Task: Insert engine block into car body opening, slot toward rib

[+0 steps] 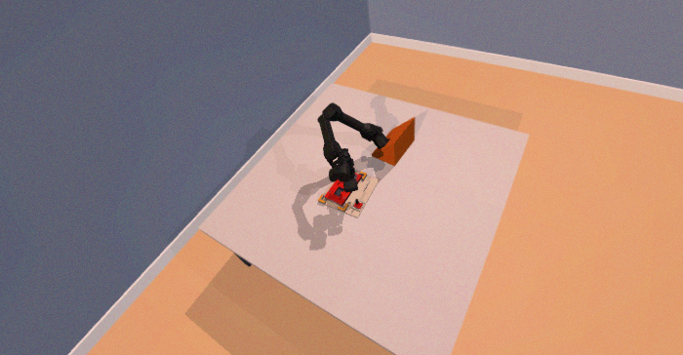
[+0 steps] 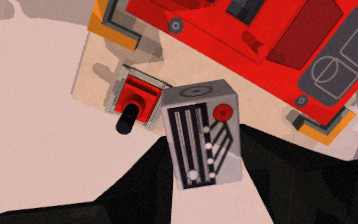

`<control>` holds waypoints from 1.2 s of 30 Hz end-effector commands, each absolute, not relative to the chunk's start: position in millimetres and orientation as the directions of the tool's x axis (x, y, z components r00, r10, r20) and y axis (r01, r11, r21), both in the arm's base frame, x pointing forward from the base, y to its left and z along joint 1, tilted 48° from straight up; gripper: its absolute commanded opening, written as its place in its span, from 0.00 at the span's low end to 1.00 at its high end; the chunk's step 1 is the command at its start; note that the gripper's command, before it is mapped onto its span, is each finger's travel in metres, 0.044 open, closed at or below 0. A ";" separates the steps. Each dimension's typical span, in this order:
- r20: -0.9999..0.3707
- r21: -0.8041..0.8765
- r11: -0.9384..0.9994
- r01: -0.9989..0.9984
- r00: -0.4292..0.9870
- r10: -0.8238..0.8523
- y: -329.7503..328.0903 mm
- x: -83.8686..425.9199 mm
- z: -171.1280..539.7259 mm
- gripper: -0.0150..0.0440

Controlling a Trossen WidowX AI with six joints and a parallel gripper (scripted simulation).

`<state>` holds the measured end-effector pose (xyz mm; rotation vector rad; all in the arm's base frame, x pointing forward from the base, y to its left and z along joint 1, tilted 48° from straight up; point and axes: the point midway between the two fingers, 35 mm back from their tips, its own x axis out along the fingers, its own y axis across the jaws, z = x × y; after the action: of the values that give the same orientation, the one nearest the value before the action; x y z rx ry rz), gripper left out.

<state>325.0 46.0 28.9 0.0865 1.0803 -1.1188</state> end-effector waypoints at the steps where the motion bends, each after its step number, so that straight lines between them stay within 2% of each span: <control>1: -0.725 -0.501 0.547 0.671 0.020 -0.688 35.1 330.1 34.0 0.25; 17: -0.699 -0.682 0.672 0.288 0.011 -0.715 -3.3 341.3 50.1 0.25; 31: -0.675 -0.737 0.674 -0.054 -0.002 -0.738 -32.5 344.3 61.4 0.25; 36: -0.675 -0.734 0.672 -0.103 -0.002 -0.738 -32.5 344.4 61.2 0.48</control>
<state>344.8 -30.5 61.0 -0.6835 1.4956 -0.6063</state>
